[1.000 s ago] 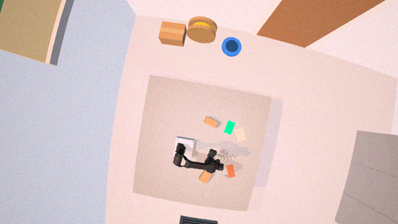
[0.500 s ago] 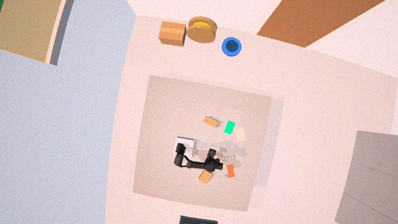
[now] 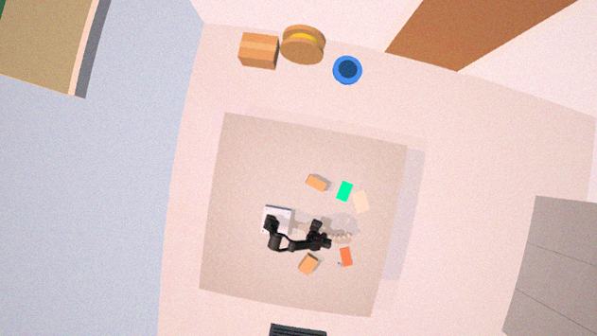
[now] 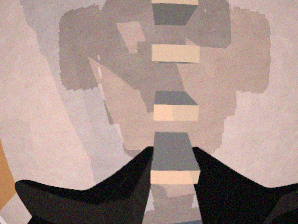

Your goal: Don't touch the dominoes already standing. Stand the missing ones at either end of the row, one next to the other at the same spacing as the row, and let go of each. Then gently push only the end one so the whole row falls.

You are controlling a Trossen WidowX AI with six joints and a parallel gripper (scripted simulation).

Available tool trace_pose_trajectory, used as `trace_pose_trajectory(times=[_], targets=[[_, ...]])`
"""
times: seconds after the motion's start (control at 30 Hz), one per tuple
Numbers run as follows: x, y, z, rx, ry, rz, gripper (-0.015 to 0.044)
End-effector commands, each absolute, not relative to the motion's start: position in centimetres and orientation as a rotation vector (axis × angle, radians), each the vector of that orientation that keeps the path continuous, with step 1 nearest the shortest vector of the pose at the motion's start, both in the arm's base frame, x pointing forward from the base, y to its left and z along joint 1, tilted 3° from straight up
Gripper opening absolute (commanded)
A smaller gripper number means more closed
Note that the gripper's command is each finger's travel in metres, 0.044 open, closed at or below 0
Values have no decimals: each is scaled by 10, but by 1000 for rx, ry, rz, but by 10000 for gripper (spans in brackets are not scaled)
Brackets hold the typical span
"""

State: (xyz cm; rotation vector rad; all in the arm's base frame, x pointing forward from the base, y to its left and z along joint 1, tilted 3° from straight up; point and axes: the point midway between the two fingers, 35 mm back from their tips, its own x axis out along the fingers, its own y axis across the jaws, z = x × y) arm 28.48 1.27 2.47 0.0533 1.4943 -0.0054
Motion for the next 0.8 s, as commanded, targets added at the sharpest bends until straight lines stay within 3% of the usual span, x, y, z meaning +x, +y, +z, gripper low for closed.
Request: trace_pose_trajectory(times=[0.0, 0.4, 0.77], targets=[[281, 14, 7, 60, 1498, -4, 107], [281, 14, 7, 60, 1498, -4, 107], [281, 14, 7, 60, 1498, -4, 396]])
